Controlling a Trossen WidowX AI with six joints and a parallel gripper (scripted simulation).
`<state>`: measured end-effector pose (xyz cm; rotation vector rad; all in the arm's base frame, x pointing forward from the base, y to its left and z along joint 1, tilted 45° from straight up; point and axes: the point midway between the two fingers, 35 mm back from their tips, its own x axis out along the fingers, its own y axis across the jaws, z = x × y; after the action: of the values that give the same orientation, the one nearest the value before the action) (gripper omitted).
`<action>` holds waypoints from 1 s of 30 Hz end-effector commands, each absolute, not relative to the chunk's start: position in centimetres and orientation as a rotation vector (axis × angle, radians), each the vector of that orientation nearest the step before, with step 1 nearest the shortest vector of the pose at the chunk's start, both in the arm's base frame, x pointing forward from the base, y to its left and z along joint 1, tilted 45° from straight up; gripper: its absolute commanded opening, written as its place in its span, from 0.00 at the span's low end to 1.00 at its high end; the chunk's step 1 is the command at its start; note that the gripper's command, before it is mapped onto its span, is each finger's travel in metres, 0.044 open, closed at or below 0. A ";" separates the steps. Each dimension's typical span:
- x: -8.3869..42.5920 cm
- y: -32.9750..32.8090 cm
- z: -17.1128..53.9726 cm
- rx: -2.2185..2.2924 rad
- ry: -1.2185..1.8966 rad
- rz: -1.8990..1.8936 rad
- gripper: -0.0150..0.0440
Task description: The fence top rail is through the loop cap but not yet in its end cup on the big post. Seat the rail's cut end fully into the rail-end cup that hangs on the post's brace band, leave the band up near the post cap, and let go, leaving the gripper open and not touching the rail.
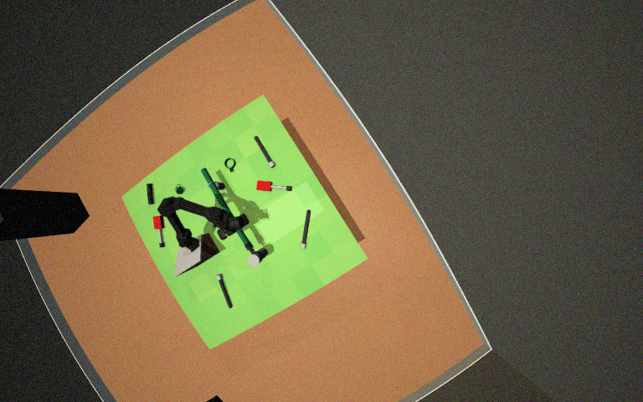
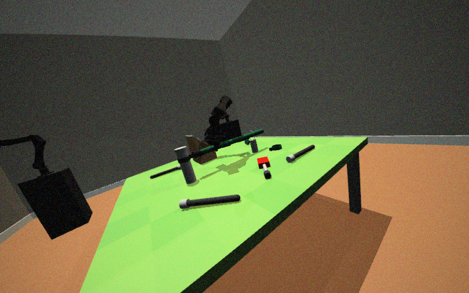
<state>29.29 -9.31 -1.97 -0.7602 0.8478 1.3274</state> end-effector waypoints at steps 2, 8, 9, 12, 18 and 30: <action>29.7 -10.5 -2.1 -0.775 0.856 1.302 0.25; 29.6 -10.8 -2.4 -0.776 0.856 1.302 0.25; 29.3 -9.8 -2.4 -0.759 0.848 1.328 0.25; 29.3 -9.8 -2.4 -0.759 0.848 1.328 0.25; 29.3 -9.8 -2.4 -0.759 0.848 1.328 0.30; 29.3 -9.8 -1.5 -0.759 0.848 1.328 0.83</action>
<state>29.18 -9.73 -2.24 -0.7565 0.8490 1.3305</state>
